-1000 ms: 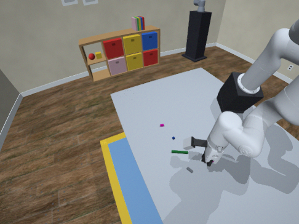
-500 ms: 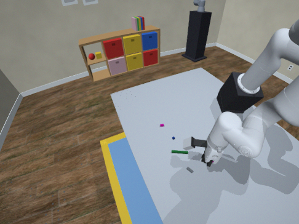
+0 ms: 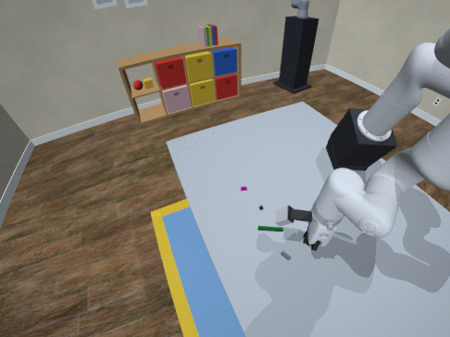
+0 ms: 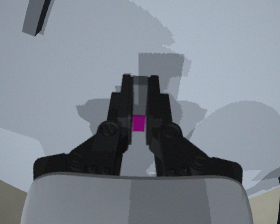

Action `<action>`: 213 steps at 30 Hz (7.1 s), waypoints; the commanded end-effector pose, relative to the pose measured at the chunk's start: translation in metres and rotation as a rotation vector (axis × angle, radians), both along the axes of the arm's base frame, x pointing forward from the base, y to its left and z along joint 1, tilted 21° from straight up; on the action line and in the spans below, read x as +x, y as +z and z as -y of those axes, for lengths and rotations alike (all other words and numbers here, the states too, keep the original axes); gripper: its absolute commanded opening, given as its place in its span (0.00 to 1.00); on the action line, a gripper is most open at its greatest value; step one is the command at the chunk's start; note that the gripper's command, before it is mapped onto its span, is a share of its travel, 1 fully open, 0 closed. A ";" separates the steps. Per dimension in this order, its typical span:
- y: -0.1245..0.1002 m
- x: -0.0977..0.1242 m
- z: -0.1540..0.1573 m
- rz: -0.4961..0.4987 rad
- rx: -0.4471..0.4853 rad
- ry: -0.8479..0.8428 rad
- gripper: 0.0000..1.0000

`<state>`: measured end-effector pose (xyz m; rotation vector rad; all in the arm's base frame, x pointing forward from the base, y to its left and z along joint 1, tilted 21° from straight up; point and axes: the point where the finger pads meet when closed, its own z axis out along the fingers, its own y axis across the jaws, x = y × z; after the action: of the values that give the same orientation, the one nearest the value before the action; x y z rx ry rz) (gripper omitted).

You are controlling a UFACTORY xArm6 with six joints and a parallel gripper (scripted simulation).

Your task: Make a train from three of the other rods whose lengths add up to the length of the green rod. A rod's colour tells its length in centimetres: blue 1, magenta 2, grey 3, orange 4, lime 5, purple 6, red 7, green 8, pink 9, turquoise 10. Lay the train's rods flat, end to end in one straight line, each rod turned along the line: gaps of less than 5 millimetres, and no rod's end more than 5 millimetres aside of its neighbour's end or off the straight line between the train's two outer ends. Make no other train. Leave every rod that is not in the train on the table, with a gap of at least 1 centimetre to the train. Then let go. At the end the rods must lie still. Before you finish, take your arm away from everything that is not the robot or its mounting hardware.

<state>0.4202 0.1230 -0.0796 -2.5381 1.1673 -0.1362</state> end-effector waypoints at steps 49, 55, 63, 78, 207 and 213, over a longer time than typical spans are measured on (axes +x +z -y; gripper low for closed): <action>0.044 -0.010 0.012 0.002 0.000 0.000 0.24; 0.067 -0.015 0.019 0.002 0.000 0.000 0.24; 0.085 -0.020 0.024 0.002 0.000 0.000 0.24; 0.085 -0.020 0.024 0.002 0.000 0.000 1.00; 0.082 0.074 0.031 0.700 -0.597 2.458 0.24; 0.081 0.075 0.031 0.700 -0.597 2.458 0.24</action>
<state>0.4935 0.0918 0.0007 -1.9706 -2.3886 -0.5567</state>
